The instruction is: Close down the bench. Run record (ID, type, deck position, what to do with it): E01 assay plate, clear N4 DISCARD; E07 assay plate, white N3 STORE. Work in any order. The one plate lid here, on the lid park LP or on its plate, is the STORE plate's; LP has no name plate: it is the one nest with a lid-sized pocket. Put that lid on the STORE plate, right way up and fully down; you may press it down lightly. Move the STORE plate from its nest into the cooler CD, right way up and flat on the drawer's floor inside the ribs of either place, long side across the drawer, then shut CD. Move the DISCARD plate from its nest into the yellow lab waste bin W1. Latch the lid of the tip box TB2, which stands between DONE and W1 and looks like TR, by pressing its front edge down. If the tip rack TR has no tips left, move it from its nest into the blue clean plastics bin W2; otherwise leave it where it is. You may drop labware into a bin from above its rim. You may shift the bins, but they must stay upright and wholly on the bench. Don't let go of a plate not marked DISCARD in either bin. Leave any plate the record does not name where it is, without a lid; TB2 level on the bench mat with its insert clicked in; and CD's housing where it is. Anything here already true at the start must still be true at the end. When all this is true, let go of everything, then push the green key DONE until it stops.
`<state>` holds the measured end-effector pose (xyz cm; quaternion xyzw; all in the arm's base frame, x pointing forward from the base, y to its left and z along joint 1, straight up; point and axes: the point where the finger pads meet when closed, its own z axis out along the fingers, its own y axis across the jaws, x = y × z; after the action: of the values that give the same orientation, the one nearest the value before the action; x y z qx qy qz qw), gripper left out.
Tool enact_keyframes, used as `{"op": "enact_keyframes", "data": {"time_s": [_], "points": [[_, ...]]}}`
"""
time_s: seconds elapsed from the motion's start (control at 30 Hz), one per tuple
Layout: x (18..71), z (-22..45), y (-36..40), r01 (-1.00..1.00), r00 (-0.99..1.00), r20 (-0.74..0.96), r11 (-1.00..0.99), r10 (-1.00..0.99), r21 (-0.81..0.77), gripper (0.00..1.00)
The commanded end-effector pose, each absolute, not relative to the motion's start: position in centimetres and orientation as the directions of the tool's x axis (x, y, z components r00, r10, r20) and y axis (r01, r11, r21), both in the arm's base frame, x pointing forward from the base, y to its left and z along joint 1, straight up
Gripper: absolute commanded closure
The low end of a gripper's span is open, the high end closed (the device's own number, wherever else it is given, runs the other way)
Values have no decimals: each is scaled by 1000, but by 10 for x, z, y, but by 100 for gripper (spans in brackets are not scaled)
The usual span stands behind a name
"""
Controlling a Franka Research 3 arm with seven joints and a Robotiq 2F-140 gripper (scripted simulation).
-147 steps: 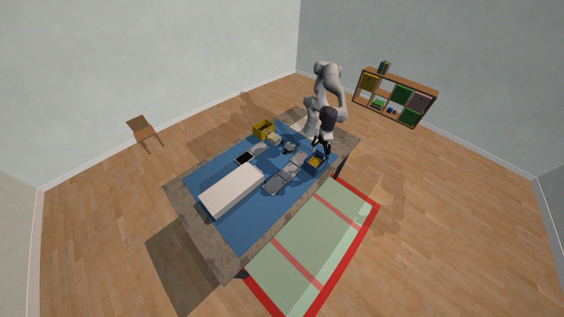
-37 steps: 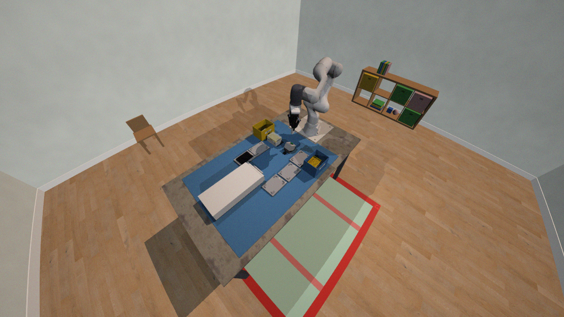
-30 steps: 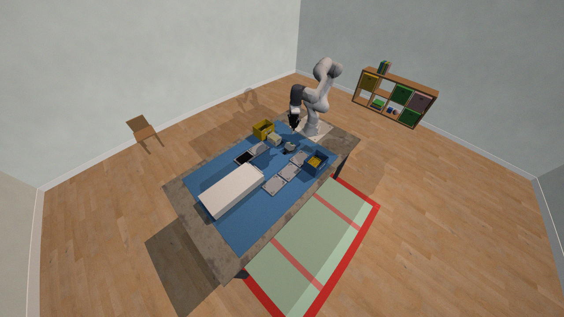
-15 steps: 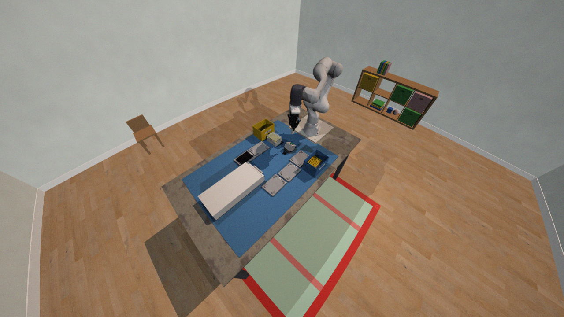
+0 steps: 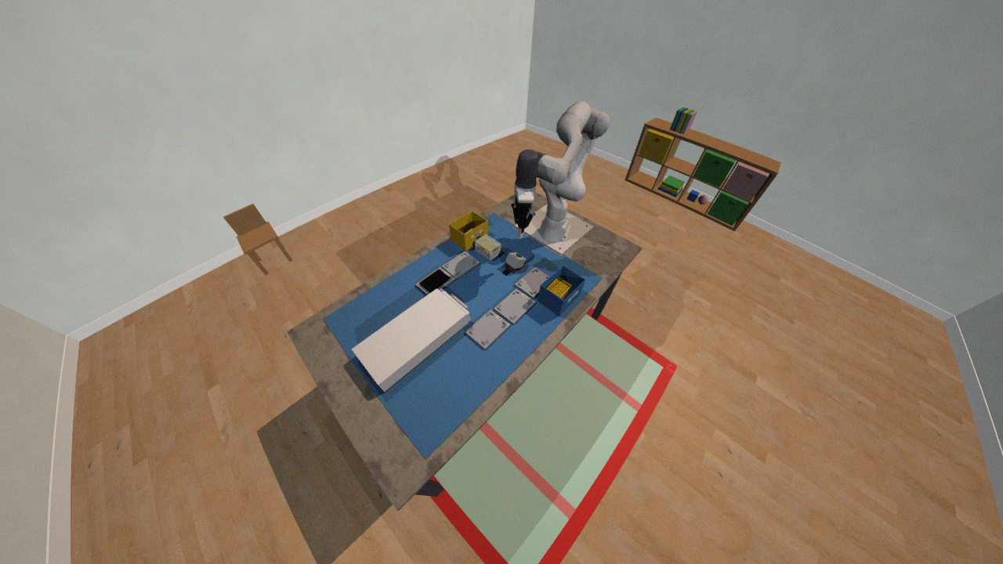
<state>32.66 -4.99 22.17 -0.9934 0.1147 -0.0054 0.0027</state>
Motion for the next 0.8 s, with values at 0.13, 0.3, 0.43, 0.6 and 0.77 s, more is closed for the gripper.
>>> {"op": "enact_keyframes", "data": {"time_s": [0.13, 0.3, 0.43, 0.6, 0.77], "points": [[325, 221, -50, -222, 975, 7, -975, -222, -5, 100], [325, 213, -50, -222, 975, 7, -975, -222, -5, 100], [325, 202, -50, -222, 975, 7, -975, -222, -5, 100], [325, 189, -50, -222, 975, 7, -975, -222, -5, 100], [325, 181, -50, -222, 975, 7, -975, -222, -5, 100]]}}
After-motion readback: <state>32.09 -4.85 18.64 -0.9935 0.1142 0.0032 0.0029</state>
